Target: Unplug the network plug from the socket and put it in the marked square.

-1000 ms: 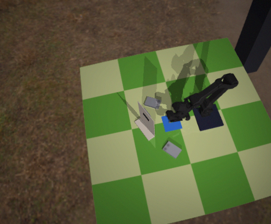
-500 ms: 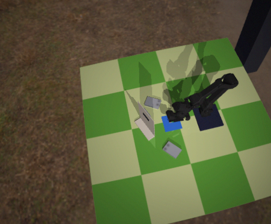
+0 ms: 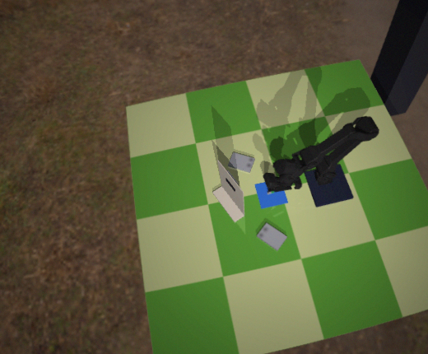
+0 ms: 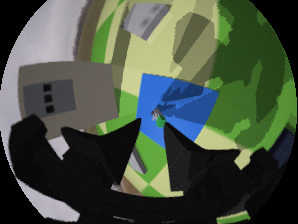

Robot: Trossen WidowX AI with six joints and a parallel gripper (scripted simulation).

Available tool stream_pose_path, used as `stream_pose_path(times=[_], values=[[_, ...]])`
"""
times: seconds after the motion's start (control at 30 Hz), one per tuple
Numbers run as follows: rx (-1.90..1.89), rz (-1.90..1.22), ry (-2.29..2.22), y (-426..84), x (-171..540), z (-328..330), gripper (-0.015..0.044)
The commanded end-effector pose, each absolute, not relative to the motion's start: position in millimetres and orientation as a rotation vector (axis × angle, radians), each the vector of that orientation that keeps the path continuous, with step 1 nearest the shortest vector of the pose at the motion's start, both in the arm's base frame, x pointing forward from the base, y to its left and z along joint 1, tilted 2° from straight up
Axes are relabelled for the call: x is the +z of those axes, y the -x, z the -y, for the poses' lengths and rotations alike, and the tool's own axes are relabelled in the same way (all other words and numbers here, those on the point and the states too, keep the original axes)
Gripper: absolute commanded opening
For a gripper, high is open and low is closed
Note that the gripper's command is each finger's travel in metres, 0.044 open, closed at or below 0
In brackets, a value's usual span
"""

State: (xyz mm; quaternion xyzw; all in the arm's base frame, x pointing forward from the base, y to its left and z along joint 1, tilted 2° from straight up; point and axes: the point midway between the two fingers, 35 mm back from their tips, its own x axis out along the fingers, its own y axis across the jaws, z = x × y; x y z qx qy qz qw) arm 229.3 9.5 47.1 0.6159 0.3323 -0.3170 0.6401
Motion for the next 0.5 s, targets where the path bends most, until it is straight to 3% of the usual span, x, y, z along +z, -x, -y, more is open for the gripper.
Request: stream_pose_path(times=[0.0, 0.47], values=[[-0.725, -0.756, -1.404, -227.1, 51.0, -9.3, 0.0156], [-0.726, -0.757, -1.403, -220.7, 60.5, -9.0, 0.0156]])
